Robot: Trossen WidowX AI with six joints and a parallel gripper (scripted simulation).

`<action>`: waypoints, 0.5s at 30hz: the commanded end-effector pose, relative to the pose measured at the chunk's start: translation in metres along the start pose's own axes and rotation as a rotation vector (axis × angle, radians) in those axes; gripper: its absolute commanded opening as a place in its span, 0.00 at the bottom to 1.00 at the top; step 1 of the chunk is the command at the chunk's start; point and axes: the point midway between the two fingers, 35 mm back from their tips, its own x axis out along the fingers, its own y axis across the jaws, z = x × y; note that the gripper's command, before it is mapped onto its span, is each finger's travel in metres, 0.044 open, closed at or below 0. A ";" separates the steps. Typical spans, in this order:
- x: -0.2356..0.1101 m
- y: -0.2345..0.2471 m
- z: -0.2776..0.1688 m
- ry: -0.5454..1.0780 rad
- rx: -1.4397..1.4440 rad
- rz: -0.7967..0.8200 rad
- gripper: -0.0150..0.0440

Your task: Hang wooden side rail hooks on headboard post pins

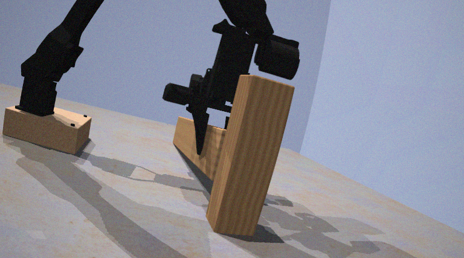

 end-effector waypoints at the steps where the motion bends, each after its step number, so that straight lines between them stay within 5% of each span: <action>1: -0.002 -0.004 -0.002 0.001 0.002 -0.012 0.25; 15: -0.002 -0.005 -0.003 0.001 0.002 -0.013 0.25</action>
